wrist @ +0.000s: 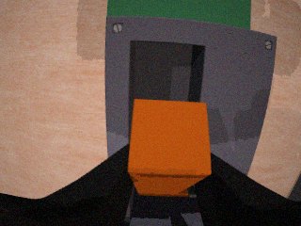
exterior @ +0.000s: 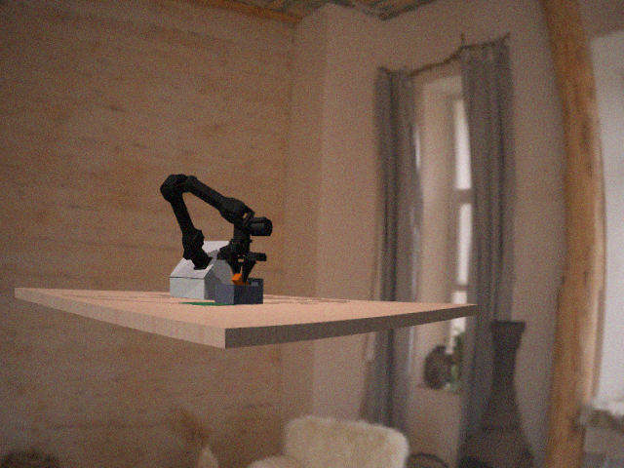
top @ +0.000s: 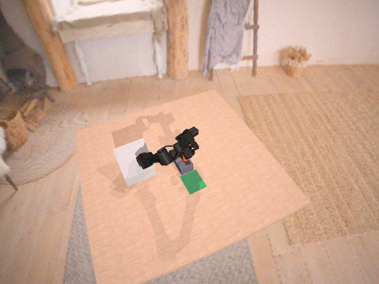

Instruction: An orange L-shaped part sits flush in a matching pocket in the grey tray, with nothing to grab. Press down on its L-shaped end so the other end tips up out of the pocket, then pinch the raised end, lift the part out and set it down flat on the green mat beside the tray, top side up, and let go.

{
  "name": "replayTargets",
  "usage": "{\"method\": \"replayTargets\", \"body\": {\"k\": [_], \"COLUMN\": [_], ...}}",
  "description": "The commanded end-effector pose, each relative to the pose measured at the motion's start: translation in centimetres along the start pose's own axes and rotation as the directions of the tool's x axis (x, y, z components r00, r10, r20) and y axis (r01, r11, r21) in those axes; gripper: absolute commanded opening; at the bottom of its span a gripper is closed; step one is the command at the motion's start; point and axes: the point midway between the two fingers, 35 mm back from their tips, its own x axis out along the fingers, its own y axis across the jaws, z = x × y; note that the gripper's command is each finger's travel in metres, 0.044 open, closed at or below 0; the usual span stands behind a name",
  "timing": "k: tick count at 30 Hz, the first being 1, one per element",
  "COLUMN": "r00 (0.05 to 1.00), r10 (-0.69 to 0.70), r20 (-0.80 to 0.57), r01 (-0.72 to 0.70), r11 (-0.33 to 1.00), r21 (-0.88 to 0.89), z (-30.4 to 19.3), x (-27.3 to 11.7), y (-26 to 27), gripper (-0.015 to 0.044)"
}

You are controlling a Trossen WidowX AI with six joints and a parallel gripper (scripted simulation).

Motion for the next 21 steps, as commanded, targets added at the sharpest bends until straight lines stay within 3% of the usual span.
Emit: {"method": "replayTargets", "body": {"k": [1, 21], "r00": [1.000, 1.000], "r10": [0.007, 0.006], "r20": [-0.002, -0.001], "r01": [-0.006, -0.006], "r11": [1.000, 1.000], "r21": [0.004, 0.001], "z": [0.0, 0.0], "x": [-0.8, -3.8], "y": [0.2, 0.1], "gripper": [0.0000, 0.0000]}}
